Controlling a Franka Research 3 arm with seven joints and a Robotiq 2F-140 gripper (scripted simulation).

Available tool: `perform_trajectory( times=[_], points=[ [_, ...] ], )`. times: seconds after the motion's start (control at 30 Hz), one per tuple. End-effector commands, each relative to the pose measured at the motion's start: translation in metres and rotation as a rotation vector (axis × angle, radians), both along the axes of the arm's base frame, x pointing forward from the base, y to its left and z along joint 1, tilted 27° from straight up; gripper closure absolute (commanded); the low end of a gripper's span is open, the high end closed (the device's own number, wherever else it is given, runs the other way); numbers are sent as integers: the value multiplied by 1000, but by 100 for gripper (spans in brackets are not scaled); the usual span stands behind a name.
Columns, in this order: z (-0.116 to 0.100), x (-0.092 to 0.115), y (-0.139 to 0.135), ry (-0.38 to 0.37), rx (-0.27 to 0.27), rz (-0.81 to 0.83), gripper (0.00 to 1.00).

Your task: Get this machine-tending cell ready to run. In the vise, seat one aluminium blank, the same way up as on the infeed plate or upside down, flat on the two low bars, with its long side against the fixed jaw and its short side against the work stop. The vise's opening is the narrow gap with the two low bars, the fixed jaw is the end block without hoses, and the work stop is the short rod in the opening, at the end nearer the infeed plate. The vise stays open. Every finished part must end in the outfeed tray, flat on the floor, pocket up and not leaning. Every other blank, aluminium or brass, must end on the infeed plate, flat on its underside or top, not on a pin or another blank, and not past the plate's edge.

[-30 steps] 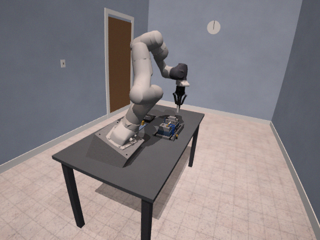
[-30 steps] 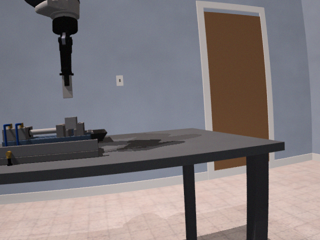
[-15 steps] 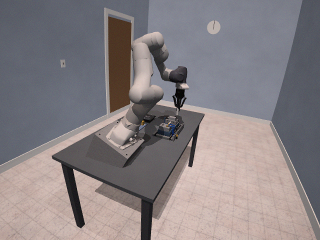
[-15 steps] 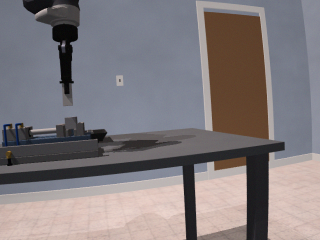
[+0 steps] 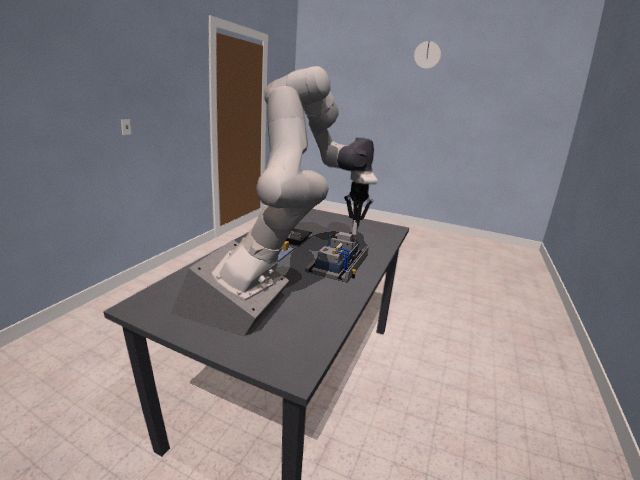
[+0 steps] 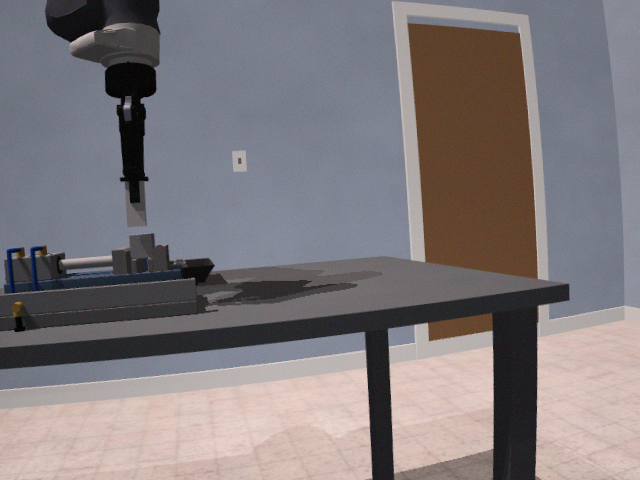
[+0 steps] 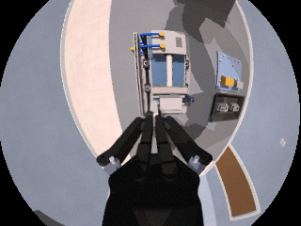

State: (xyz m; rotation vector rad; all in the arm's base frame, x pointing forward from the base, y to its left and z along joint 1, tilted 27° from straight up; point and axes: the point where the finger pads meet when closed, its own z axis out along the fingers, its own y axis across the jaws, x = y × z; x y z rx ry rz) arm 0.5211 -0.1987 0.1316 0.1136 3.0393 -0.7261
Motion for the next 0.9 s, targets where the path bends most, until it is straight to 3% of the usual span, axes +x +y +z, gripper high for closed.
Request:
perform_trajectory(
  times=[0.0,0.87],
  points=[
    [-3,2,-2,-4,0,8,100],
    [-8,2,-4,-4,0,8,100]
  ],
)
